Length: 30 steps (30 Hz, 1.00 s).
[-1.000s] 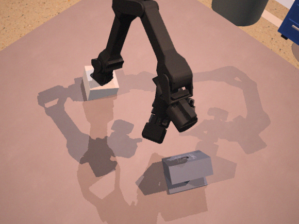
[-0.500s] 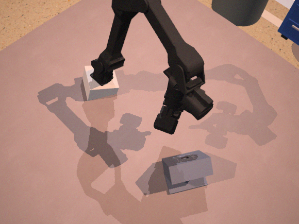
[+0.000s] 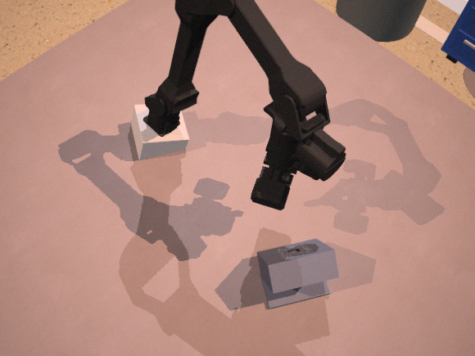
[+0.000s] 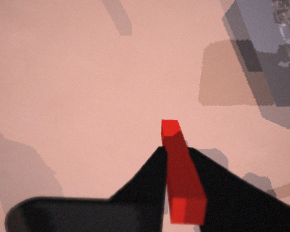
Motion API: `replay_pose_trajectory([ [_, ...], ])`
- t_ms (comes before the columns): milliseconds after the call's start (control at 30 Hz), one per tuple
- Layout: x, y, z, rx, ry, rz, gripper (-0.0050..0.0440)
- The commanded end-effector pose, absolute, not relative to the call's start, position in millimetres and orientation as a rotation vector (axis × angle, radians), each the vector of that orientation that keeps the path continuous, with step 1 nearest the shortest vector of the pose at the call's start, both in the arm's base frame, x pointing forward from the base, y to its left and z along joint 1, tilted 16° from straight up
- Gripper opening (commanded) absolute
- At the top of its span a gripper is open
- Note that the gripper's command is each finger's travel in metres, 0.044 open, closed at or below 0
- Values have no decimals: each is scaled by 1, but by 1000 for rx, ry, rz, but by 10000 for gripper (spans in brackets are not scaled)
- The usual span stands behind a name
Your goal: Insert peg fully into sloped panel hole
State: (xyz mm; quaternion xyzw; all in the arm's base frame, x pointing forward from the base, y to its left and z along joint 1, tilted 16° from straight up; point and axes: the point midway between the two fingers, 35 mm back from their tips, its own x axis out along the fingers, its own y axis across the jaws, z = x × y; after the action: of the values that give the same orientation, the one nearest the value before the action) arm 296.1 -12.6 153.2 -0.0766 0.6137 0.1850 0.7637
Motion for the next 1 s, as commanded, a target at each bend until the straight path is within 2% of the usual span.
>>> replay_pose_trajectory([
  [0, 296, -12, 160, -219, 1291, 387, 0],
  [967, 300, -12, 153, -439, 1197, 331, 0],
])
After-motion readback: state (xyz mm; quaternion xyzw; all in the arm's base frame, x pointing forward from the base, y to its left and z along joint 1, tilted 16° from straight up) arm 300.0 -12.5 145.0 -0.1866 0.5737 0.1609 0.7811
